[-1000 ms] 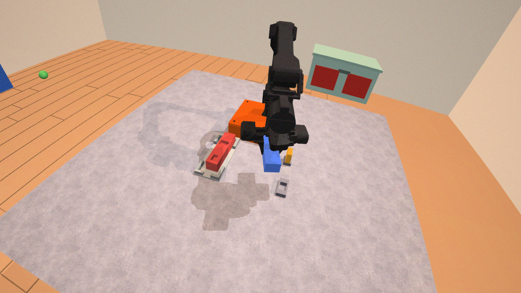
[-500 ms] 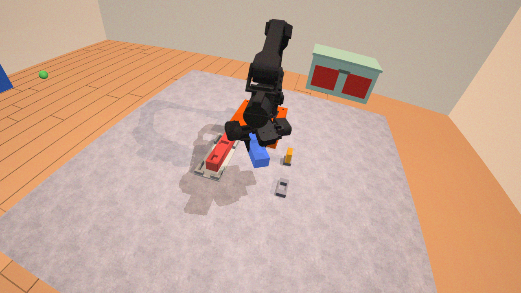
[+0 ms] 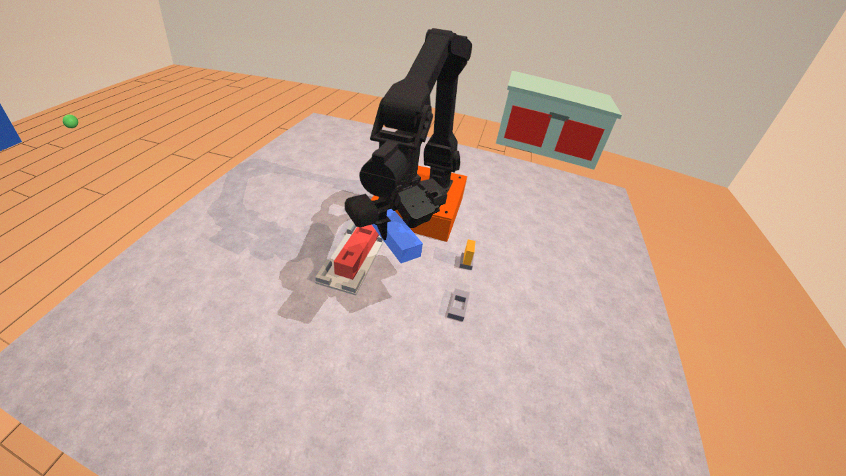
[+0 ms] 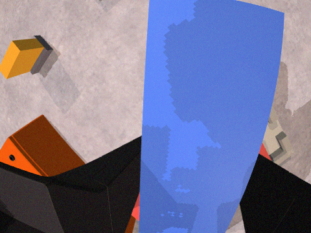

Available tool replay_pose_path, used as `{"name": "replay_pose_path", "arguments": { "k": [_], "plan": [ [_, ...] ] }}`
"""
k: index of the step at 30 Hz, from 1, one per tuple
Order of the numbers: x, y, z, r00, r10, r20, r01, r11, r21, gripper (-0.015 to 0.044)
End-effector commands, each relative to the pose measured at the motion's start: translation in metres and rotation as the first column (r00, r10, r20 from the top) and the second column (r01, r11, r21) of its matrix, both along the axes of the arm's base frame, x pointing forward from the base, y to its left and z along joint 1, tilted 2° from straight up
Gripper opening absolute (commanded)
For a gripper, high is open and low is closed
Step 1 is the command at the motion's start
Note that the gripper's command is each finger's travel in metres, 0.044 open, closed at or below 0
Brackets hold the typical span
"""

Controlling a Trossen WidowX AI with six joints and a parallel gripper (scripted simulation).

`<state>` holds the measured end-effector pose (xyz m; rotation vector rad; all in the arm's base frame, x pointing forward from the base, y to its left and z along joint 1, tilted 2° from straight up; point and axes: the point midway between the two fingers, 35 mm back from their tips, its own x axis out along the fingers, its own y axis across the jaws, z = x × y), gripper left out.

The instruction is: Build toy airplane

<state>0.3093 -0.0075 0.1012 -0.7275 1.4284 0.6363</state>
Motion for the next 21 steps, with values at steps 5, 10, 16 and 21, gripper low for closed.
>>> {"name": "replay_pose_path", "arguments": {
  "k": [5,10,16,21],
  "plan": [
    [-0.011,-0.024,-0.005,0.989,0.145,-0.008,-0.145,0.989,-0.002,0.0000],
    [-0.019,-0.038,-0.008,0.972,0.235,-0.013,-0.235,0.972,-0.007,0.0000],
    [-0.029,-0.054,-0.012,0.940,0.341,-0.019,-0.341,0.940,-0.012,0.0000],
    [-0.038,-0.067,-0.015,0.903,0.429,-0.025,-0.429,0.903,-0.016,0.0000]
  ]
}}
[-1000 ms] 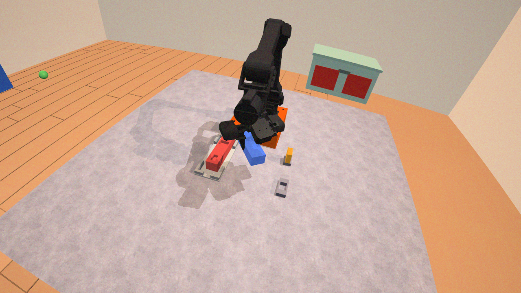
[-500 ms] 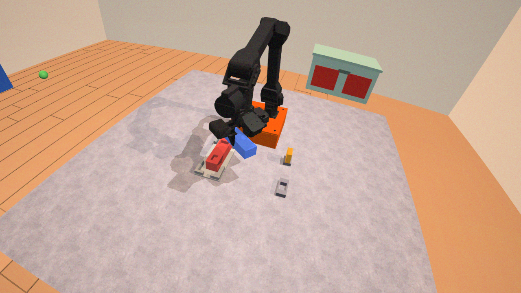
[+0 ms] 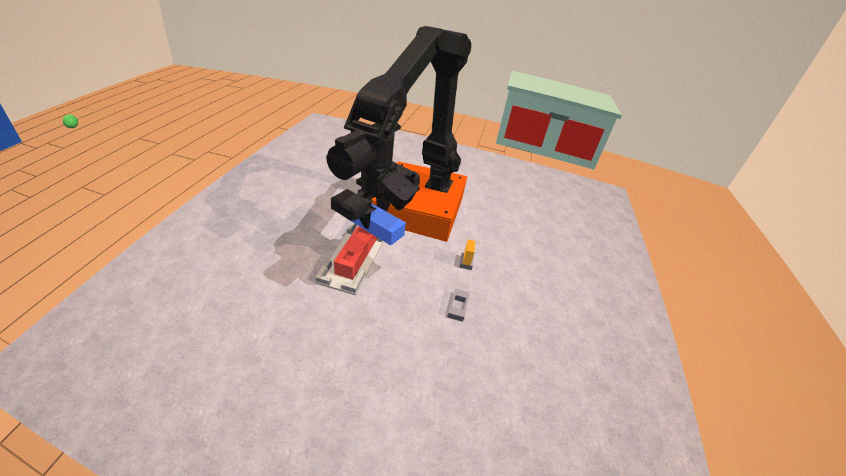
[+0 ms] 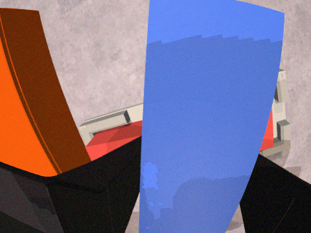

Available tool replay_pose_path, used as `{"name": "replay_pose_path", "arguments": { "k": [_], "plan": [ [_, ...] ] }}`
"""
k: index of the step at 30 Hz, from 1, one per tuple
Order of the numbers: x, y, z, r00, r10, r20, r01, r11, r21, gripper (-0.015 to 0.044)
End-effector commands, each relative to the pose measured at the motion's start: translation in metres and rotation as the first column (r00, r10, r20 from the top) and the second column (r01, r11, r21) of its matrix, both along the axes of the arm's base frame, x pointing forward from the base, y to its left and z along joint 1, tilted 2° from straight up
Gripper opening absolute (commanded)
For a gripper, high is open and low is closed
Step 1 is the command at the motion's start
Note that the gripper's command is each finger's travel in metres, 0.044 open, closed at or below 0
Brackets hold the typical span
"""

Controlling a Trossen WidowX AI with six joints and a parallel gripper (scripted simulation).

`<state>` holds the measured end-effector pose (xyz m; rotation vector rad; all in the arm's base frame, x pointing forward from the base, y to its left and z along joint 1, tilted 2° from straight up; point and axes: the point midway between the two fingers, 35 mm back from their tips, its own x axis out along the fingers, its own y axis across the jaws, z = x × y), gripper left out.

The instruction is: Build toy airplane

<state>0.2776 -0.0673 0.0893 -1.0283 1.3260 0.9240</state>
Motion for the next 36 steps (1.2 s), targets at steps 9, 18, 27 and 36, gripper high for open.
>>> {"name": "replay_pose_path", "arguments": {
  "k": [9,18,27,36],
  "plan": [
    [-0.025,-0.029,-0.009,0.973,0.231,-0.012,-0.231,0.973,-0.006,0.0000],
    [-0.040,-0.043,-0.013,0.937,0.350,-0.020,-0.350,0.937,-0.011,0.0026],
    [-0.040,-0.043,-0.013,0.937,0.350,-0.020,-0.350,0.937,-0.011,0.0195],
    [-0.040,-0.043,-0.013,0.937,0.350,-0.020,-0.350,0.937,-0.011,0.0195]
  ]
}}
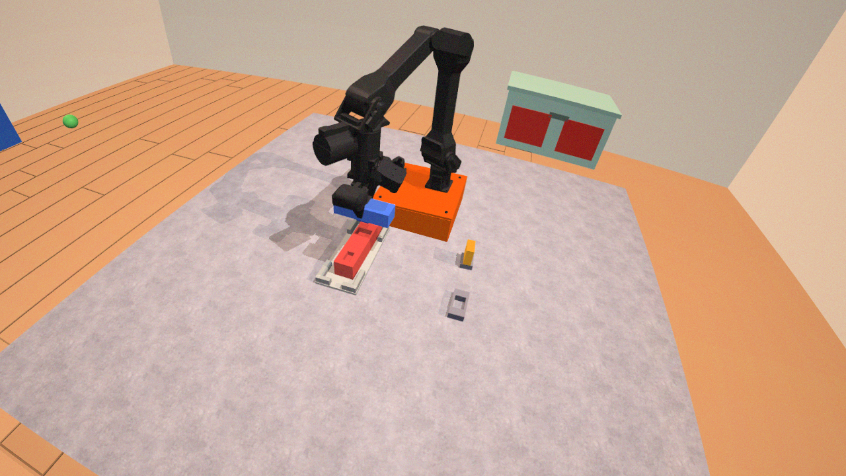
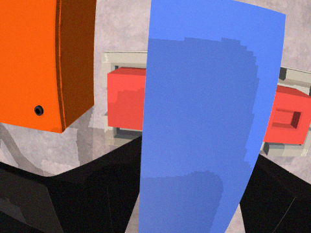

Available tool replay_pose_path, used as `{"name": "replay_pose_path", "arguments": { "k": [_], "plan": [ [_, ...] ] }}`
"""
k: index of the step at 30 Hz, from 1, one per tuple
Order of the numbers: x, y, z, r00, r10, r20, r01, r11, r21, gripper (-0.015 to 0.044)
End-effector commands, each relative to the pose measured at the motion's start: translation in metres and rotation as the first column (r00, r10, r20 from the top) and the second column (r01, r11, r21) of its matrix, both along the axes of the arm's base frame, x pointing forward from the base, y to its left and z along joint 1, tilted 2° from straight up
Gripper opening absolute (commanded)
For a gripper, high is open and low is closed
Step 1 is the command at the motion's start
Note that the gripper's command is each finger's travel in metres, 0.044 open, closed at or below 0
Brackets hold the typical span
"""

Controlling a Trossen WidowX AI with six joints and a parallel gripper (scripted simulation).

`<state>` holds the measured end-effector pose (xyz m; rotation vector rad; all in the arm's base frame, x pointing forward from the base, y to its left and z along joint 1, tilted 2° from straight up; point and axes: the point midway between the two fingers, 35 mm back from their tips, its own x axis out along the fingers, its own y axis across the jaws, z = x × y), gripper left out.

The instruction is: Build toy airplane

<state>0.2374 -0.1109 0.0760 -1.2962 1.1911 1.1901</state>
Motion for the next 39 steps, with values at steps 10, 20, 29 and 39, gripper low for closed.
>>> {"name": "replay_pose_path", "arguments": {
  "k": [10,20,29,39],
  "plan": [
    [0.002,0.000,-0.011,1.000,0.003,0.003,-0.003,1.000,0.004,0.0195],
    [0.003,0.000,-0.027,1.000,0.003,0.003,-0.003,1.000,0.004,0.0195],
    [0.003,0.000,-0.040,1.000,0.003,0.003,-0.003,1.000,0.004,0.0195],
    [0.003,-0.001,-0.038,1.000,0.000,0.002,0.000,1.000,-0.001,0.0161]
  ]
}}
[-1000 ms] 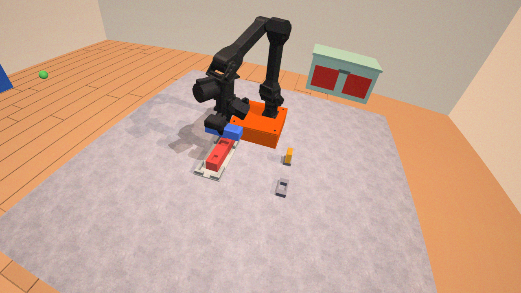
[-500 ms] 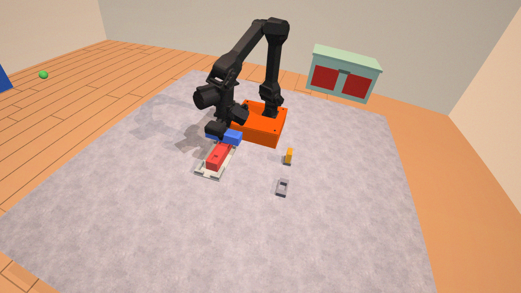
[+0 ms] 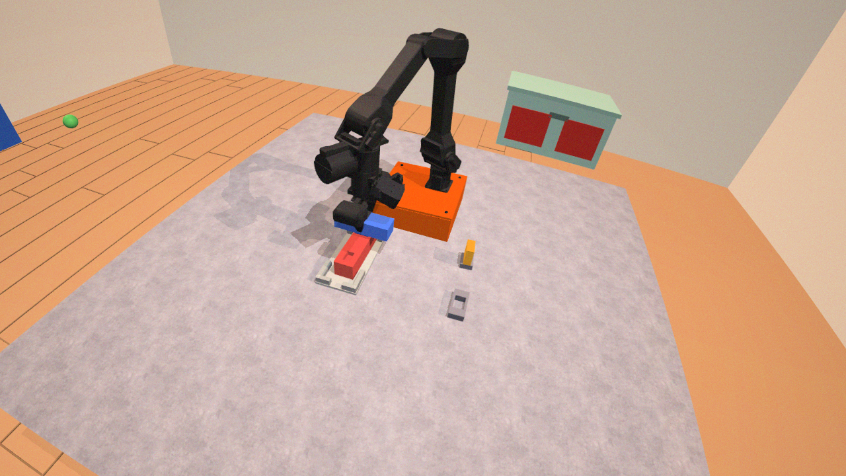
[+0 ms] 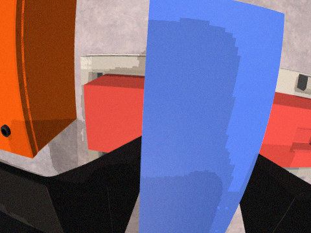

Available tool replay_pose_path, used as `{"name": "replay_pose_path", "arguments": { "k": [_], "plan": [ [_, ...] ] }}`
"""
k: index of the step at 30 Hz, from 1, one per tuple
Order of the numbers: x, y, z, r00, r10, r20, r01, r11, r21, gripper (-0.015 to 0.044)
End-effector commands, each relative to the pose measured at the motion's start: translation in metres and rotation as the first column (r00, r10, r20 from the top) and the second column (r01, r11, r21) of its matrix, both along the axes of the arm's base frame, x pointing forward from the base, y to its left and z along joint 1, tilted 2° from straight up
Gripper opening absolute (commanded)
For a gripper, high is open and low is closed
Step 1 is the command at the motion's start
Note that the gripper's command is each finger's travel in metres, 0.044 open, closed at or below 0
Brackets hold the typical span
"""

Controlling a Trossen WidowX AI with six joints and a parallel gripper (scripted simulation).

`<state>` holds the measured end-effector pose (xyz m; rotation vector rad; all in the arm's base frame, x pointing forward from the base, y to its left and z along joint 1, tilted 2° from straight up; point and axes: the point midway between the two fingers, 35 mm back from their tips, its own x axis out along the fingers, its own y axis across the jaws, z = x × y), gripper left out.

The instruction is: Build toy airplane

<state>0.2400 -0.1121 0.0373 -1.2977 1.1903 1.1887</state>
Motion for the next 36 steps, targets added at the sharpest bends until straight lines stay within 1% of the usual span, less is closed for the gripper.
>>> {"name": "replay_pose_path", "arguments": {
  "k": [1,5,20,21,30,31,35,36],
  "plan": [
    [0.000,0.000,0.000,1.000,0.000,0.001,0.000,1.000,0.000,0.0135],
    [0.000,0.000,0.000,1.000,0.000,0.001,0.000,1.000,0.000,0.0030],
    [0.000,0.000,0.000,1.000,0.000,0.001,0.000,1.000,0.000,0.0424],
    [0.000,0.000,0.000,1.000,0.000,0.001,0.000,1.000,0.000,0.0440],
    [0.001,0.000,0.003,1.000,0.000,0.001,0.000,1.000,0.000,0.0440],
    [0.001,0.000,0.011,1.000,0.000,0.001,0.000,1.000,0.000,0.0440],
    [-0.001,0.002,0.074,1.000,0.003,0.002,-0.003,1.000,0.004,0.0440],
    [-0.003,0.003,0.083,1.000,0.003,0.002,-0.003,1.000,0.004,0.0440]
  ]
}}
